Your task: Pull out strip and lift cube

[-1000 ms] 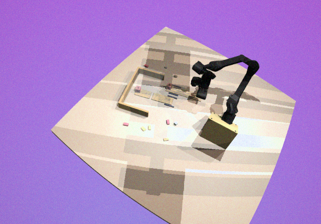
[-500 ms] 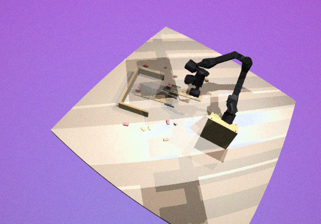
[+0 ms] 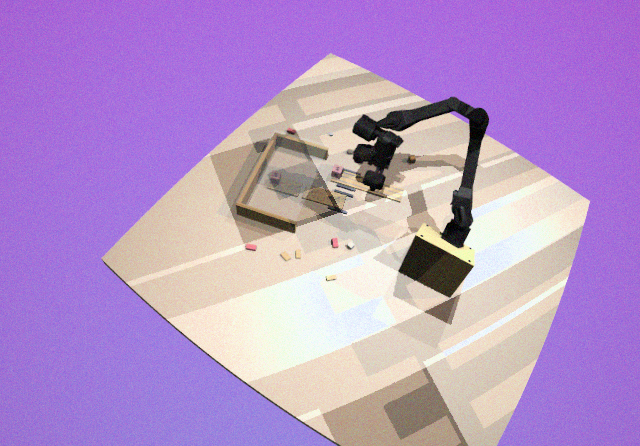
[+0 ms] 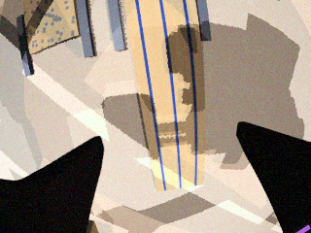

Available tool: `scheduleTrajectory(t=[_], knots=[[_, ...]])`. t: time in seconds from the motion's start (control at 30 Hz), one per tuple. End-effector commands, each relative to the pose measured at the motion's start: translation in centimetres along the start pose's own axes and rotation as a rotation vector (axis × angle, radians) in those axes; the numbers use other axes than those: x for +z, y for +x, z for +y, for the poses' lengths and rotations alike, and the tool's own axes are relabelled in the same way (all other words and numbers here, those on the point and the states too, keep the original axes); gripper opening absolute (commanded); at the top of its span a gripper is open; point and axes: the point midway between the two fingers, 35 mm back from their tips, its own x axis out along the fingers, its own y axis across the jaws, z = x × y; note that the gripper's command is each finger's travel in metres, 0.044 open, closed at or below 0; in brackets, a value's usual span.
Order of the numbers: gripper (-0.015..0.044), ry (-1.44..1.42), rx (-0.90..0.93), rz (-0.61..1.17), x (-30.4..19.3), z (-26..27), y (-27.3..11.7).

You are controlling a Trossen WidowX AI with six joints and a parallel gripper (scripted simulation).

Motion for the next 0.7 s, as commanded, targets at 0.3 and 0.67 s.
scheduleTrajectory(t=[0.3,0.67], knots=[[0.0440,0.004,-0.006,-0.004,4.3,0.1,-0.6],[0.0440,0.005,-0.006,-0.006,7.6,0.1,-1.0]])
